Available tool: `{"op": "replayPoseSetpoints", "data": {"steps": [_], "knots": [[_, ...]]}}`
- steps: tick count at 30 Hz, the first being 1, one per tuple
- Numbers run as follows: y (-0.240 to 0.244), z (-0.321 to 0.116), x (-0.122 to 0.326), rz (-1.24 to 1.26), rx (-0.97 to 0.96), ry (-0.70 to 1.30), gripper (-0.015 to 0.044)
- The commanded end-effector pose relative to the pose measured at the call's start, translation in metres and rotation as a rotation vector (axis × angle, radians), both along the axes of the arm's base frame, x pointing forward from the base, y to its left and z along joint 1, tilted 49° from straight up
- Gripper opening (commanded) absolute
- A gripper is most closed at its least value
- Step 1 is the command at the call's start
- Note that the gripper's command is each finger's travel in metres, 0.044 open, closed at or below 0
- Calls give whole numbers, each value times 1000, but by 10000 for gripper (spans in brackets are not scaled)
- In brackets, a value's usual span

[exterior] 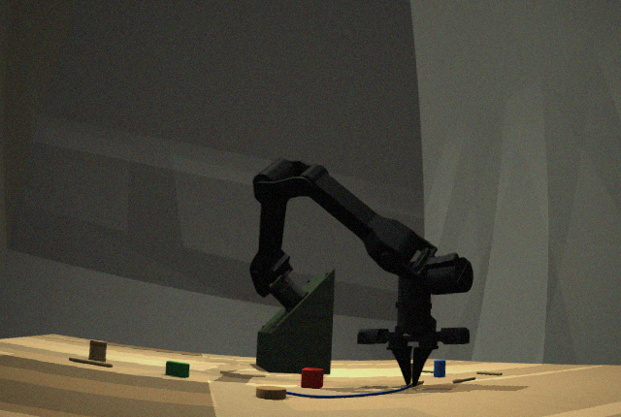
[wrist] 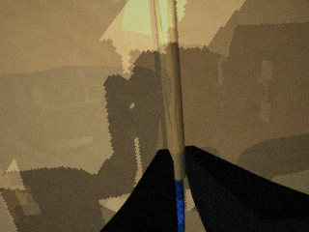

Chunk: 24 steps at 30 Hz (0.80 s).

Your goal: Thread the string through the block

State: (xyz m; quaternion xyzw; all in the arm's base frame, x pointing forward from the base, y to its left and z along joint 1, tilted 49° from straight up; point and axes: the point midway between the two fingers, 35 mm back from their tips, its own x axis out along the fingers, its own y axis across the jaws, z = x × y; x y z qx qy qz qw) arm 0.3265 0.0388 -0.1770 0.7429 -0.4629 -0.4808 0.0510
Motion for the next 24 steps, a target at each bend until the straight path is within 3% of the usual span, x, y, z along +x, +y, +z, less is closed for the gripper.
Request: {"op": "replayPoseSetpoints", "data": {"steps": [1,24], "knots": [[3,2,0,-1,1,-2,0],[25,21,-2,0,5,-1,0]]}}
